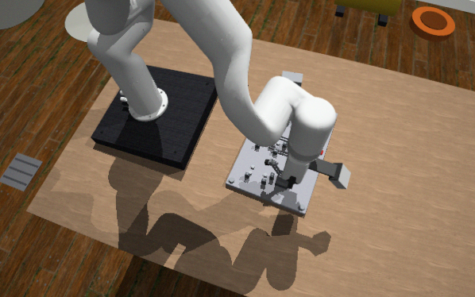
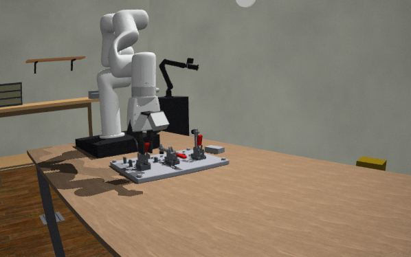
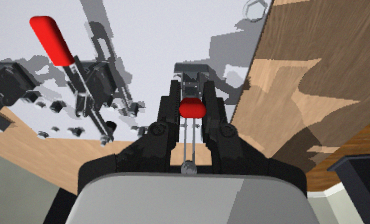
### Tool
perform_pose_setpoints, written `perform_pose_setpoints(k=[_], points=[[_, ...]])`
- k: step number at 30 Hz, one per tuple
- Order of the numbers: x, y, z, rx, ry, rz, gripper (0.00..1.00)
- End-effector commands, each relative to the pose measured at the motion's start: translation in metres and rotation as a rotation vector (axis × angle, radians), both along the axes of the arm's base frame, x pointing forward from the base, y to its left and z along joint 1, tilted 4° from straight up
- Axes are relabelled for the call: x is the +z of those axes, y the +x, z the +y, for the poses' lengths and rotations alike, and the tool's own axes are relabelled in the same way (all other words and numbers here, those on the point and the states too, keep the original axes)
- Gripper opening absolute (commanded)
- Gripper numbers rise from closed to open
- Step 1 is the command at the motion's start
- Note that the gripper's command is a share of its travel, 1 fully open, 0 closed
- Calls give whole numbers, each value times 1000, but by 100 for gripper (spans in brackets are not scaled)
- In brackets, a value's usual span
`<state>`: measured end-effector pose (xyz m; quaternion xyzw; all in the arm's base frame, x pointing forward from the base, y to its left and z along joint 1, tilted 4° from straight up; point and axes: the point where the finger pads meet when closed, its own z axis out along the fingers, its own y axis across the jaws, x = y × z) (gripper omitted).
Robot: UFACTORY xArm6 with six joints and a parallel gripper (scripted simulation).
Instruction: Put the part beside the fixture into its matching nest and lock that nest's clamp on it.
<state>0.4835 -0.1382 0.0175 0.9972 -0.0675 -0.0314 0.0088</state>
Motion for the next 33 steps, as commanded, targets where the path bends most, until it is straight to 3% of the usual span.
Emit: perform_pose_setpoints(k=[1,33], points=[[2,-3,0,0,-1,-2,0],[3,-14,2,0,-1,-2,0]])
